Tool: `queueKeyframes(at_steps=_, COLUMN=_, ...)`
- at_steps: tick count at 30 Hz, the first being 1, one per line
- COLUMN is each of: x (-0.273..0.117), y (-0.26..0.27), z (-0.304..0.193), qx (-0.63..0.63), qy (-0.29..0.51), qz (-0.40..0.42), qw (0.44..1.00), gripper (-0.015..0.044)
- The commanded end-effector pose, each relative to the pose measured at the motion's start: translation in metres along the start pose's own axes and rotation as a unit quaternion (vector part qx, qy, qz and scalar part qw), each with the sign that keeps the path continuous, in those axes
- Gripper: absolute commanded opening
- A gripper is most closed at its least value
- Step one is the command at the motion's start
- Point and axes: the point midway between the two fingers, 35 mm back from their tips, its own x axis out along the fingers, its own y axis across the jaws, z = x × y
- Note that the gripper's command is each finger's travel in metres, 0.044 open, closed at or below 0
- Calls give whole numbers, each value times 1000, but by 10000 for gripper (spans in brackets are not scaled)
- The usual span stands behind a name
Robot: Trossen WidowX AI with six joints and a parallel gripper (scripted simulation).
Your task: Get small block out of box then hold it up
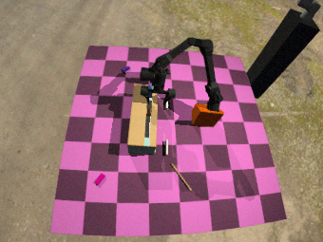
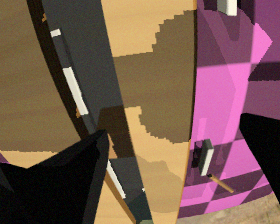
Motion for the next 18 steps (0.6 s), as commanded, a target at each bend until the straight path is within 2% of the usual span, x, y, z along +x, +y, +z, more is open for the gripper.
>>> queueKeyframes(at_steps=1, x=8, y=-3, z=4, qx=-1, qy=-4, qz=-4, qw=1000, gripper=400)
queueKeyframes(at_steps=18, x=34, y=-8, z=13, qx=-1, qy=-5, qz=-4, qw=1000, gripper=400)
